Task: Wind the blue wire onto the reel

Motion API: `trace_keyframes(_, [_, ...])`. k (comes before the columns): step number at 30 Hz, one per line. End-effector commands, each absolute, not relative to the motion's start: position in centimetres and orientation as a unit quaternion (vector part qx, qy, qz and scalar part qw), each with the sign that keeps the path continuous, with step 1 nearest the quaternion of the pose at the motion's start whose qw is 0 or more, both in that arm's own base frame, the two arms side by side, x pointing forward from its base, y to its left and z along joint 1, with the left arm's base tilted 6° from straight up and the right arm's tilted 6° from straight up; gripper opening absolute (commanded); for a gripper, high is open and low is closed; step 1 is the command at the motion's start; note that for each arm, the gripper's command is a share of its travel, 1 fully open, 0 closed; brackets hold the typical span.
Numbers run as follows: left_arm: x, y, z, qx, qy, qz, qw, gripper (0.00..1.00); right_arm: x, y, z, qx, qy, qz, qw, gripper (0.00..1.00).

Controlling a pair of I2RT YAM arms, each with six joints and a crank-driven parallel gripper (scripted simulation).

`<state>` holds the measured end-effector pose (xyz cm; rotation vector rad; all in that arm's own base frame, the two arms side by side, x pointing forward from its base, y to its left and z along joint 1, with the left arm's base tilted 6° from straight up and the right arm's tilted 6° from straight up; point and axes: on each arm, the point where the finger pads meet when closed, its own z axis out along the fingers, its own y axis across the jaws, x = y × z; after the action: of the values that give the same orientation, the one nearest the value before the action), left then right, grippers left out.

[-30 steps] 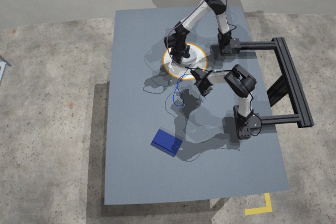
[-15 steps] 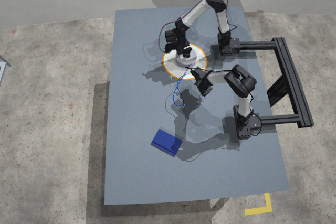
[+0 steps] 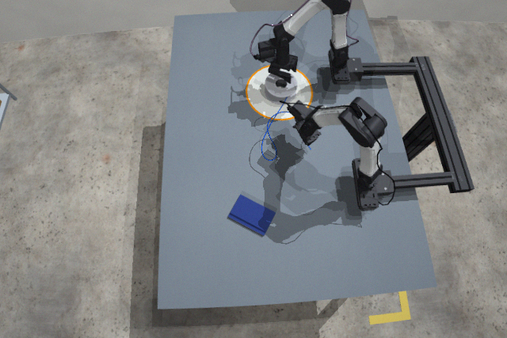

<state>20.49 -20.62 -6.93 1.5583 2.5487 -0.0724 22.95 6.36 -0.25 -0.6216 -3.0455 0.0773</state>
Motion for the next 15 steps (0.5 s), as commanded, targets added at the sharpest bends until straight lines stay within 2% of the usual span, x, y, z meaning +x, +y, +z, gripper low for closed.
trace_keyframes(1, [21.11, -21.65, -6.31, 0.521, 0.848, -0.028, 0.093, 0.0, 23.25, 7.27, 0.27, -0.364, -0.931, 0.018, -0.012, 0.77])
trace_keyframes(11, [21.07, -21.58, -6.35, 0.521, 0.848, -0.028, 0.093, 0.0, 23.27, 7.34, 0.07, -0.616, -0.787, 0.008, -0.045, 0.77])
trace_keyframes(15, [21.06, -21.56, -6.36, 0.521, 0.848, -0.028, 0.093, 0.0, 23.4, 7.36, -0.01, -0.622, -0.782, 0.008, -0.047, 0.77])
